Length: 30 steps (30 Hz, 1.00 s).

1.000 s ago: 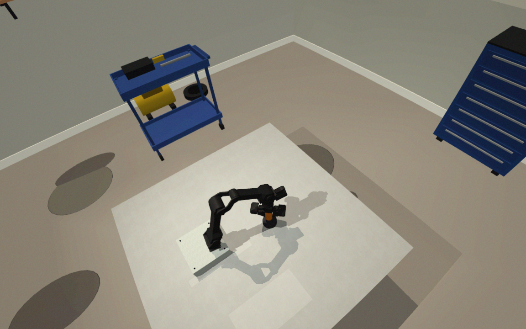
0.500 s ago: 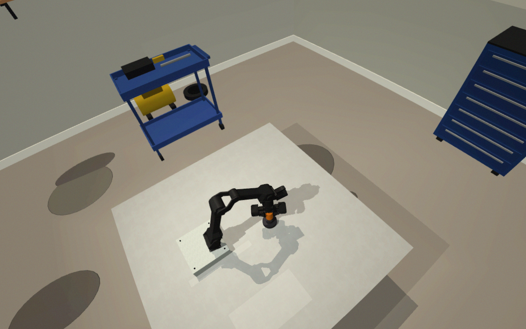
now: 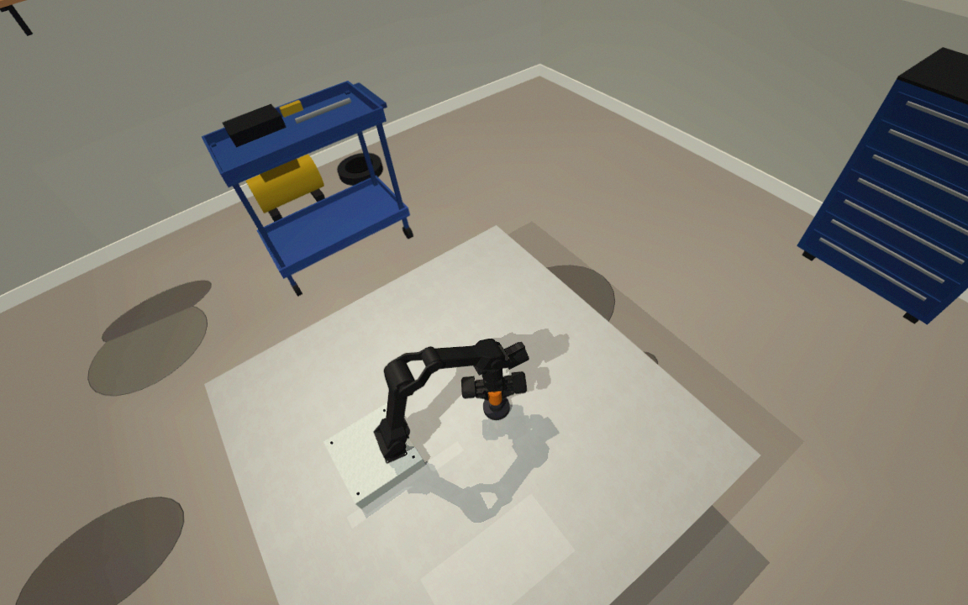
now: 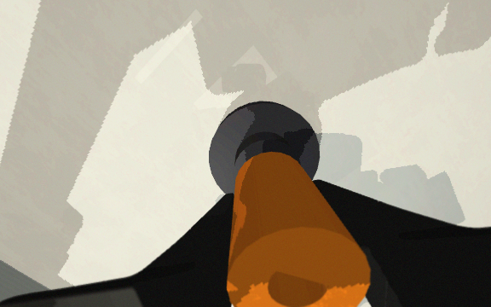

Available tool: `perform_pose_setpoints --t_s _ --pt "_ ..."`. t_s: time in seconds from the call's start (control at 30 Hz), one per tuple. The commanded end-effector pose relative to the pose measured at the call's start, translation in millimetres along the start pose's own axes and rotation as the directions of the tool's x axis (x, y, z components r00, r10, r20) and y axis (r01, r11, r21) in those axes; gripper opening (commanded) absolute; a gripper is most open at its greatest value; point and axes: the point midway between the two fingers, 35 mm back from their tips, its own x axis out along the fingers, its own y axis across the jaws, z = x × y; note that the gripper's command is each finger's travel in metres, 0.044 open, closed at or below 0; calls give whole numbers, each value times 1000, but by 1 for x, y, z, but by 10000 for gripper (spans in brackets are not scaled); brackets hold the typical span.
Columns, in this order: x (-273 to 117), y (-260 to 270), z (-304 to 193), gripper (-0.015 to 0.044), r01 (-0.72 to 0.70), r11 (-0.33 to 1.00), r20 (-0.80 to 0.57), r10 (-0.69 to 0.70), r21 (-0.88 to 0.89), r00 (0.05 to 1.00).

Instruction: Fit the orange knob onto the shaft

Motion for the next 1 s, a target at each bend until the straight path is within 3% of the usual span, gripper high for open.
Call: perform_pose_setpoints --t_s 0.0,0.37,0.6,0.97 --pt "0 0 0 0 2 1000 2 -2 -6 1000" --pt "-5 -2 1 0 2 1000 2 -2 -15 1000" --pt "-3 -2 1 0 2 977 2 -2 -214 1000" --pt "1 -1 0 0 2 977 2 -2 -214 1000"
